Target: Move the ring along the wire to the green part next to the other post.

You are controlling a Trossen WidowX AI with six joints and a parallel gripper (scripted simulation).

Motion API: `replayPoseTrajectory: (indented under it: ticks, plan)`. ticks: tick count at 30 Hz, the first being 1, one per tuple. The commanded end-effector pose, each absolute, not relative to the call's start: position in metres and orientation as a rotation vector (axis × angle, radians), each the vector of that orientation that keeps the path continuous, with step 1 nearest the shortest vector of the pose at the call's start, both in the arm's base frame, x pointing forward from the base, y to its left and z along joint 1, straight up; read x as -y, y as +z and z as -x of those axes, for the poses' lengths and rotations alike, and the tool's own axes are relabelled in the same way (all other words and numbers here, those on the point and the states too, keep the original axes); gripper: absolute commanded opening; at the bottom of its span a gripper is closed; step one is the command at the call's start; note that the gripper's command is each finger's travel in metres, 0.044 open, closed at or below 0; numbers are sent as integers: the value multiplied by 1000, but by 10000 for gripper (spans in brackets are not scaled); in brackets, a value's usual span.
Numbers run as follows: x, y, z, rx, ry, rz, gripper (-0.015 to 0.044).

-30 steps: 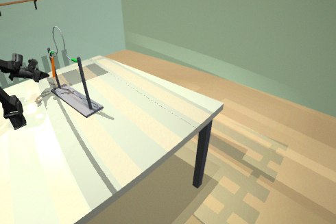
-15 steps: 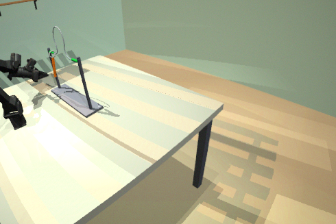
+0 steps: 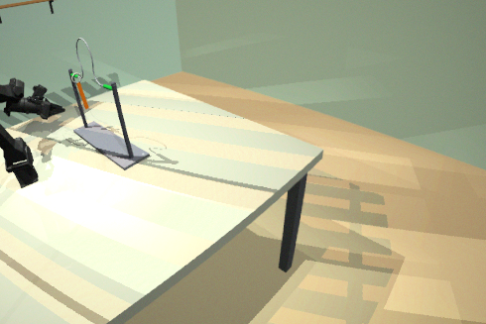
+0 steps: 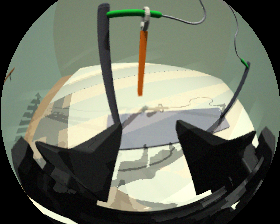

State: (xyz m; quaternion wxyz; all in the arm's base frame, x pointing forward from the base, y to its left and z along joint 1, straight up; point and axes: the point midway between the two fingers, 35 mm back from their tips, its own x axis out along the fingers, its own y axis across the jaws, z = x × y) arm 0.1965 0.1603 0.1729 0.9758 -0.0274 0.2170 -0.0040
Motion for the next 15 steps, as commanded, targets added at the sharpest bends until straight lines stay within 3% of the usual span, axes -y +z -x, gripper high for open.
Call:
replayPoseTrajectory:
  ticks: [1,4,15]
  plan:
    - [-160,188,-180,-415,1,40,370]
    - [-160,188,-180,-415,1,40,440]
    - [-160,188,-180,-415,1,40,440]
